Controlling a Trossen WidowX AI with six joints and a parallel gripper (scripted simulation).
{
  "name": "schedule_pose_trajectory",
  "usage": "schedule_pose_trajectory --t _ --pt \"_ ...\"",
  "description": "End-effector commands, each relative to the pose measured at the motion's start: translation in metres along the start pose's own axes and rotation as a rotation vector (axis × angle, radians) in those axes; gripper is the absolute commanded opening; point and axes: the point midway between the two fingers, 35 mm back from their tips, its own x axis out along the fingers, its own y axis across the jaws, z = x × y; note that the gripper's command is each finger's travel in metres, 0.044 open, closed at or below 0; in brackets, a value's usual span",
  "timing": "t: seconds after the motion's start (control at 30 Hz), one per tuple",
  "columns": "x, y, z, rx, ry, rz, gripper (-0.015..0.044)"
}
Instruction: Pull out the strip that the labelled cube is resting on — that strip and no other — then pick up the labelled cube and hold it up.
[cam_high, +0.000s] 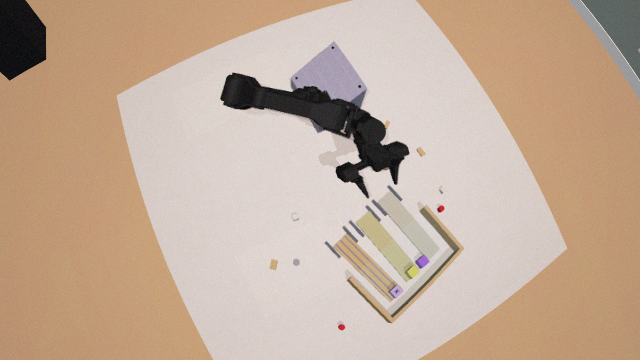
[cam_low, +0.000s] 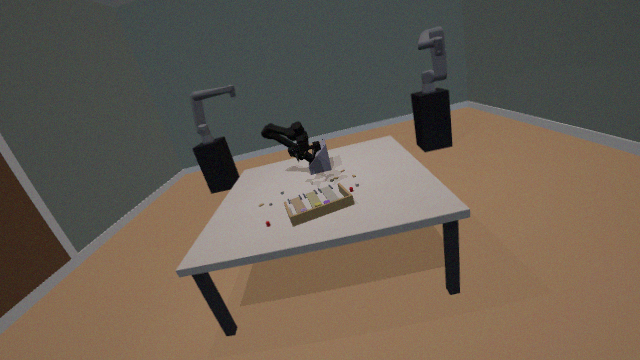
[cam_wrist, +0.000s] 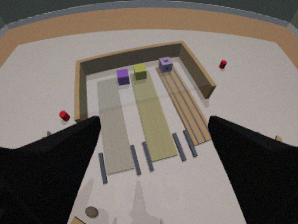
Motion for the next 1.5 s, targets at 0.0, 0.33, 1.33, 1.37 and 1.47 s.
schedule_pose_trajectory --t 0.0,0.33,1.33,1.37,1.47 --pt "0.000 0.001 -0.001 0.003 0.002 -0.002 0.0400" --pt "0.064 -0.027 0.009 -0.164 0.345 -0.002 0.0138" --pt "0.143 -0.113 -0.035 -0.286 0.944 0.140 0.0000" --pt "0.145 -0.113 -0.036 -0.286 0.944 0.140 0.0000" --pt "0.148 -0.113 -0.040 -0.286 0.944 0.140 0.0000"
